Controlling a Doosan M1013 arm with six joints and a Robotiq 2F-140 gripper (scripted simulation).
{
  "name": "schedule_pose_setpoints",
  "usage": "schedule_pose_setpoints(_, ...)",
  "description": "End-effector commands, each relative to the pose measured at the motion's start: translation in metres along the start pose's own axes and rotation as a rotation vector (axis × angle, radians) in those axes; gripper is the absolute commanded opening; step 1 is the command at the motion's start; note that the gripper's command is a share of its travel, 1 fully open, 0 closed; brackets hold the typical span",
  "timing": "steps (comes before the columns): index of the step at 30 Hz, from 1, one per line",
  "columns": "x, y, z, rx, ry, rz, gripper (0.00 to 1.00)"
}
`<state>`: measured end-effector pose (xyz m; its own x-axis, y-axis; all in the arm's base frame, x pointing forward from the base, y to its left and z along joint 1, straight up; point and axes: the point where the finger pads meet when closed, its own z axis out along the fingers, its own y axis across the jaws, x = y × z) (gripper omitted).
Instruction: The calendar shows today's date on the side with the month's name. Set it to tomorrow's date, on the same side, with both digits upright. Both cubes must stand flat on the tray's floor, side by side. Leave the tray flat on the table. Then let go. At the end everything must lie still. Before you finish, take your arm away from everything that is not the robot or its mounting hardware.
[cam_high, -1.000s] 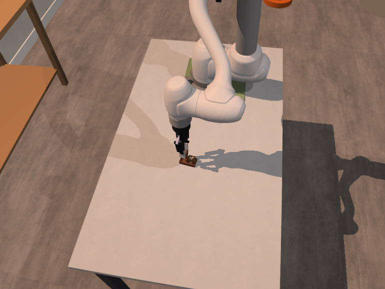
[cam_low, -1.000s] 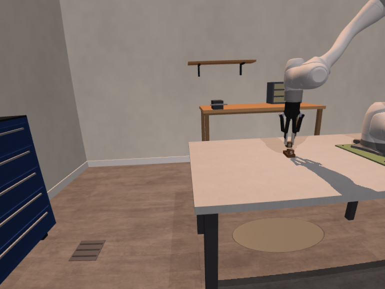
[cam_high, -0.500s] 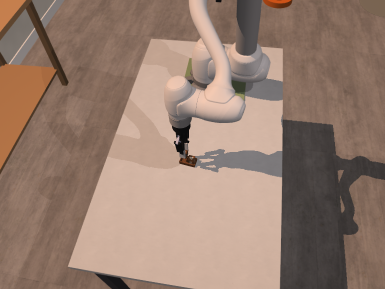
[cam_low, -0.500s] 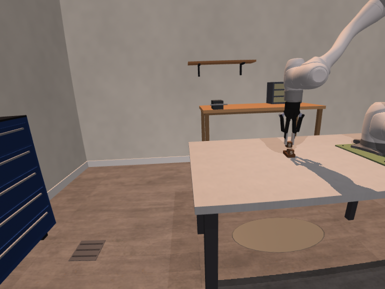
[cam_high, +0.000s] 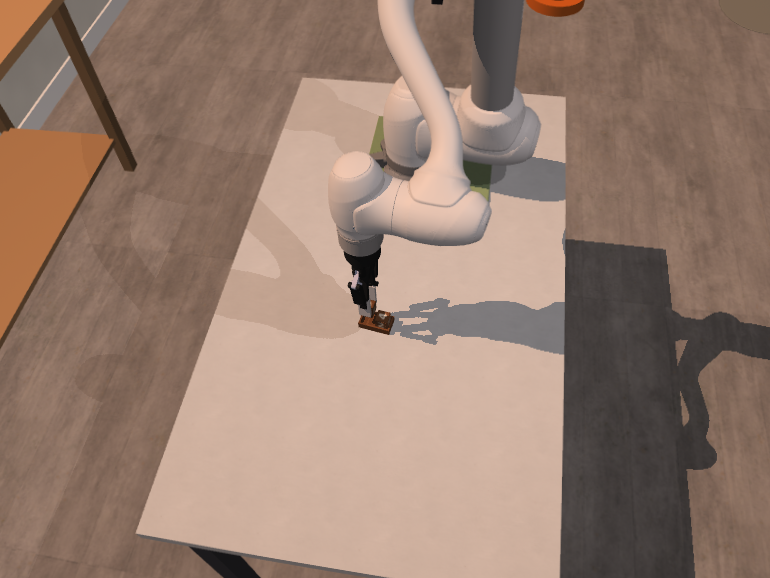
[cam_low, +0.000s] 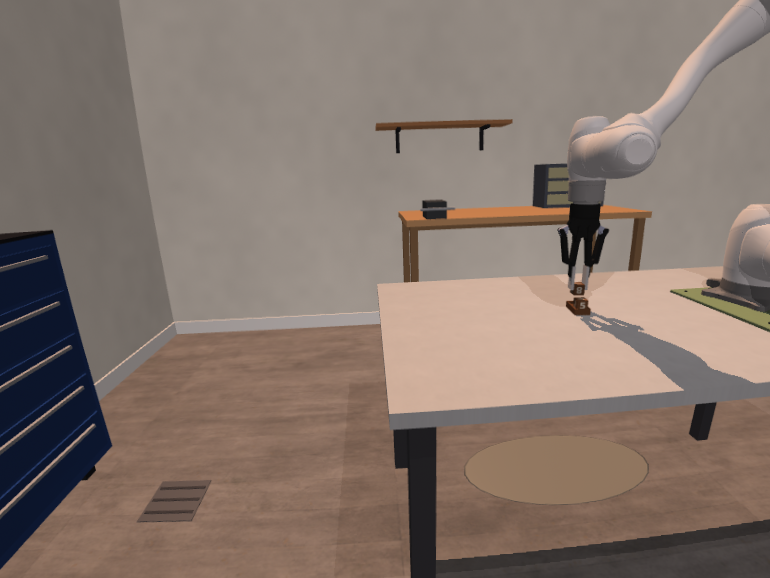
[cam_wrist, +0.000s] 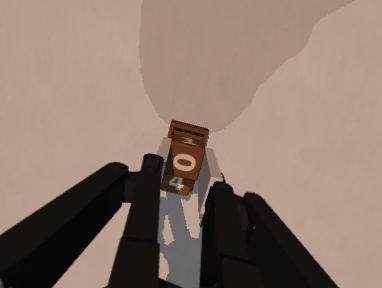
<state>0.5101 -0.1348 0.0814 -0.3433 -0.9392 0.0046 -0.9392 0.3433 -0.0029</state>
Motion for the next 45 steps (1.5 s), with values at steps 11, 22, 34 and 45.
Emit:
schedule_pose_setpoints(11, -0.001, 0.004, 0.012, -0.006, -0.001, 0.001, 0.16)
schedule_pose_setpoints(22, -0.001, 0.004, 0.020, -0.006, -0.001, 0.001, 0.16)
schedule_pose_setpoints(34, -0.001, 0.004, 0.026, -0.006, -0.001, 0.001, 0.16)
schedule_pose_setpoints(45, -0.001, 0.004, 0.027, -0.006, -0.001, 0.001, 0.16)
